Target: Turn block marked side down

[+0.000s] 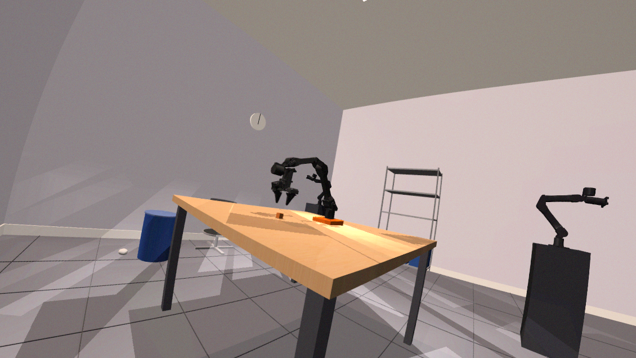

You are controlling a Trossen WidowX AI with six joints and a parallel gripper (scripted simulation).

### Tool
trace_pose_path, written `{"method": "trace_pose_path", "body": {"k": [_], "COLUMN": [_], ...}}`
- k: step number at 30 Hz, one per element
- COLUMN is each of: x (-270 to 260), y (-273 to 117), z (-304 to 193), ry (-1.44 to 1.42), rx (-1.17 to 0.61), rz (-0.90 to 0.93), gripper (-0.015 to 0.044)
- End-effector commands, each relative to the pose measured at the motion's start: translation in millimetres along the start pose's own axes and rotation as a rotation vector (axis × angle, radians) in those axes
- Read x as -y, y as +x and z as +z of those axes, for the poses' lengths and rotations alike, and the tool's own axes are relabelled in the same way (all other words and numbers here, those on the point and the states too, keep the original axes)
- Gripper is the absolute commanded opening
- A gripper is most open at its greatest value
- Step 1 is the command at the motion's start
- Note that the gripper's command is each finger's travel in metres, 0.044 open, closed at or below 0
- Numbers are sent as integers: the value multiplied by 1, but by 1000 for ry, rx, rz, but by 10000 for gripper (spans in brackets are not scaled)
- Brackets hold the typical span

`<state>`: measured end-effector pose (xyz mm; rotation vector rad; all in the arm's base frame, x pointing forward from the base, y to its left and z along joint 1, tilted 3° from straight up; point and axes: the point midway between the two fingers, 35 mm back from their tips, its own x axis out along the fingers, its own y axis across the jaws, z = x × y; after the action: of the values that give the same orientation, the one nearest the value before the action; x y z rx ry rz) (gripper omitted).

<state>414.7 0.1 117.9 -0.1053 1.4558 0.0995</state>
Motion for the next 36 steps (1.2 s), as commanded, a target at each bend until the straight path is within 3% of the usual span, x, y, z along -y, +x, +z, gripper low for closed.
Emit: {"method": "trace_pose_path", "body": {"k": [1, 33, 36], "x": [0, 0, 0], "y": [21, 68, 68], "z": [-5, -6, -6], "ry": [3, 3, 3], "rx": [-28, -28, -28], "rz": [-2, -2, -2], "gripper": [440, 440, 361]}}
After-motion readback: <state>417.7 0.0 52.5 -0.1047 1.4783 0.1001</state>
